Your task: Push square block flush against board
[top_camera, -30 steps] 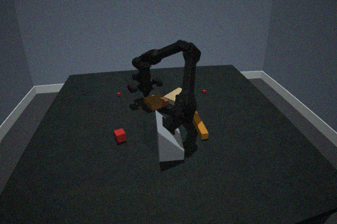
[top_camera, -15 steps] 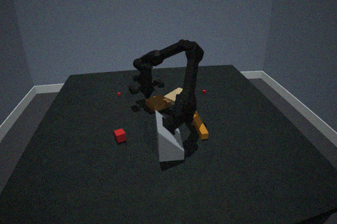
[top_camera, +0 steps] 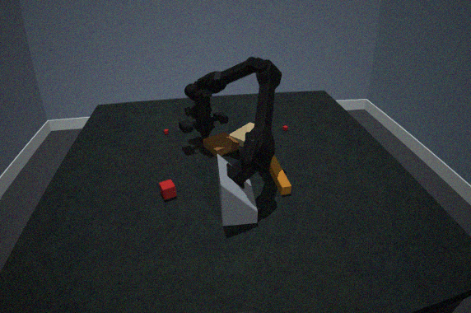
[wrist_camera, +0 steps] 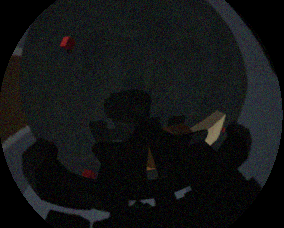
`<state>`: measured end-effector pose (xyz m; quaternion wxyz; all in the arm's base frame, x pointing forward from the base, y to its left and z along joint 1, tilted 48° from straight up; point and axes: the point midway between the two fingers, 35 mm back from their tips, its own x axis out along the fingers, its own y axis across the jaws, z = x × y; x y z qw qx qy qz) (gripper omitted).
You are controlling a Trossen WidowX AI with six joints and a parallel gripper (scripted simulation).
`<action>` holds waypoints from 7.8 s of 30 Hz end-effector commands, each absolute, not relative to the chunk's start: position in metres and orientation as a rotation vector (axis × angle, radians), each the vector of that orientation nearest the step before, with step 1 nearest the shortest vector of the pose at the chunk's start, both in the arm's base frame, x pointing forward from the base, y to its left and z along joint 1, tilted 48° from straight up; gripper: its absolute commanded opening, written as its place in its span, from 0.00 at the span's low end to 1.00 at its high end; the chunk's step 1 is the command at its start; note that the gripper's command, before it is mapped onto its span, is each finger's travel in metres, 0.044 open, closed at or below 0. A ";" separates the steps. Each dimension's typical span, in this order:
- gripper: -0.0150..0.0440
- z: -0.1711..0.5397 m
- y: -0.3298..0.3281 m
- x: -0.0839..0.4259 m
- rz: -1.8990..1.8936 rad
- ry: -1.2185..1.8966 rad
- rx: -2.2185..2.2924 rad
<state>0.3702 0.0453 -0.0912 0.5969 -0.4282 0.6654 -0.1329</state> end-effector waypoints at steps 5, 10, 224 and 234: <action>0.25 -0.093 0.051 0.385 -0.309 1.535 -0.990; 0.25 -0.095 0.054 0.392 -0.309 1.534 -0.989; 0.25 -0.055 -0.008 0.208 -1.107 1.000 0.024; 0.25 -0.049 -0.012 0.217 -1.105 1.002 0.026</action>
